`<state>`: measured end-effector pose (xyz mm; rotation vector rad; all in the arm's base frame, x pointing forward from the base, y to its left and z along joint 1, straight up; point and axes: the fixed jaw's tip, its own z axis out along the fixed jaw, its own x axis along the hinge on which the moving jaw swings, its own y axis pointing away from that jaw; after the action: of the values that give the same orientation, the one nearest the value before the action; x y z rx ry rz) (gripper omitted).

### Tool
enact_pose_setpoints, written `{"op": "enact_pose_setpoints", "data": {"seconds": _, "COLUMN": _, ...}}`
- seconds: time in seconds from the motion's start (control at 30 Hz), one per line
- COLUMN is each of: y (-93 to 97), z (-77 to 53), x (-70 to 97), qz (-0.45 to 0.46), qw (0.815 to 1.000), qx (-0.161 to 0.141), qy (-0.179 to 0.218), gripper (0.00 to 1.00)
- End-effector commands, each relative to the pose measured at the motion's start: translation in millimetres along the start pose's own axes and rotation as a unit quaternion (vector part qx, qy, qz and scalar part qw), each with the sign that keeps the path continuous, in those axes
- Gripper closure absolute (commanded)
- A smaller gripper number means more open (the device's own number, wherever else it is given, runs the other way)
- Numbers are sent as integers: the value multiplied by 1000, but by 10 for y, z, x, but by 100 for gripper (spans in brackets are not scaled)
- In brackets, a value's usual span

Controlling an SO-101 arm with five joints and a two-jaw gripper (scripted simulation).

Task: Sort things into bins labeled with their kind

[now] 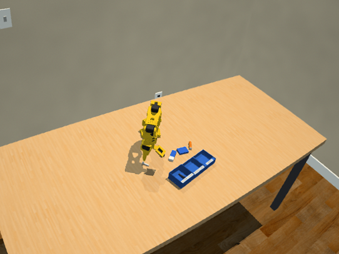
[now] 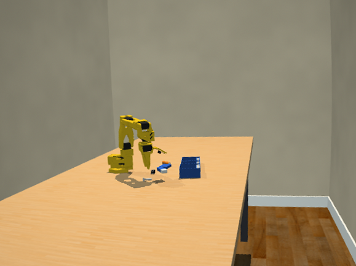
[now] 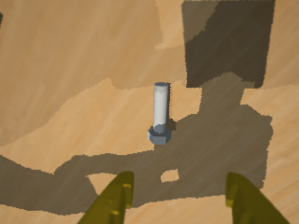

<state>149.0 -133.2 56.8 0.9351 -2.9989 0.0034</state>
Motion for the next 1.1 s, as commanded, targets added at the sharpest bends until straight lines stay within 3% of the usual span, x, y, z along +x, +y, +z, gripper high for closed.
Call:
{"op": "enact_pose_setpoints", "data": {"seconds": 0.0, "y": -38, "z": -92, "x": 12, "qz": 0, "qw": 1000, "qx": 26, "qy": -7, "gripper": 78}}
{"op": "enact_pose_setpoints", "data": {"seconds": 0.6, "y": -42, "z": -70, "x": 11, "qz": 0, "qw": 1000, "qx": 26, "qy": -7, "gripper": 78}}
{"op": "enact_pose_setpoints", "data": {"seconds": 1.07, "y": -68, "z": 150, "x": 5, "qz": 0, "qw": 1000, "qx": 26, "qy": -7, "gripper": 78}}
